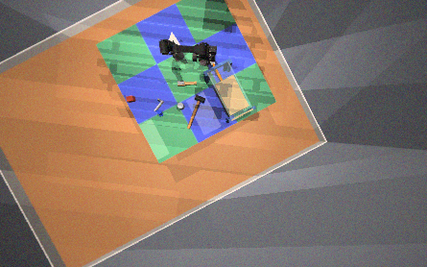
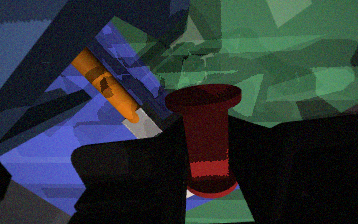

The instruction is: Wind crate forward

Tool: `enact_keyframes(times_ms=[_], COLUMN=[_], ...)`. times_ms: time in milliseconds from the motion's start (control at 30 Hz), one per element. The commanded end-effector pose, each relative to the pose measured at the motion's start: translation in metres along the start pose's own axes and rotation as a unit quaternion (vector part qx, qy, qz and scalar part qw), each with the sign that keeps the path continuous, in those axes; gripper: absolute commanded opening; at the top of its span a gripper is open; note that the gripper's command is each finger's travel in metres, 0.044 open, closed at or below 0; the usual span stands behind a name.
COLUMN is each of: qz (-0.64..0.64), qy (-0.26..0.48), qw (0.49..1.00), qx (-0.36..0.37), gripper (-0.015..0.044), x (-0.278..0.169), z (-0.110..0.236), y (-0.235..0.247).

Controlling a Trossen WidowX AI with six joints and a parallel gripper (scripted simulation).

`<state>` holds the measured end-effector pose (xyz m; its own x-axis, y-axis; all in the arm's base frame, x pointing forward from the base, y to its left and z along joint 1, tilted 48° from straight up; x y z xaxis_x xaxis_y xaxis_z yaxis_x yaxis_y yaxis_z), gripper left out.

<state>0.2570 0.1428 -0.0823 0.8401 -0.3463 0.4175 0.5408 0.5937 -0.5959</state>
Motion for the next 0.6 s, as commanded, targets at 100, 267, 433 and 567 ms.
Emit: enact_keyframes(times_ms=[100,267,433,567], qz=[-0.001,-0.001,-0.001,-0.002], qy=[-0.002,-0.002,-0.002,-0.002], qw=[1.000,1.000,1.000,1.000], qx=[-0.002,-0.001,-0.001,-0.001], gripper=[0.0000,0.0000,0.0000,0.0000], x=[0.004,0.006,0.007,0.008], z=[-0.003,-0.003,-0.003,-0.003], y=[0.009,0.015,0.020,0.025])
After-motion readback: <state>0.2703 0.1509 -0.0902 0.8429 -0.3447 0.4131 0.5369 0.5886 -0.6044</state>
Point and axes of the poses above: the point midway between the two fingers, 35 mm back from their tips, its own z axis back along the fingers, its own y axis across the jaws, x = y × z, the point moved 1 cm from there along z, back along the fingers
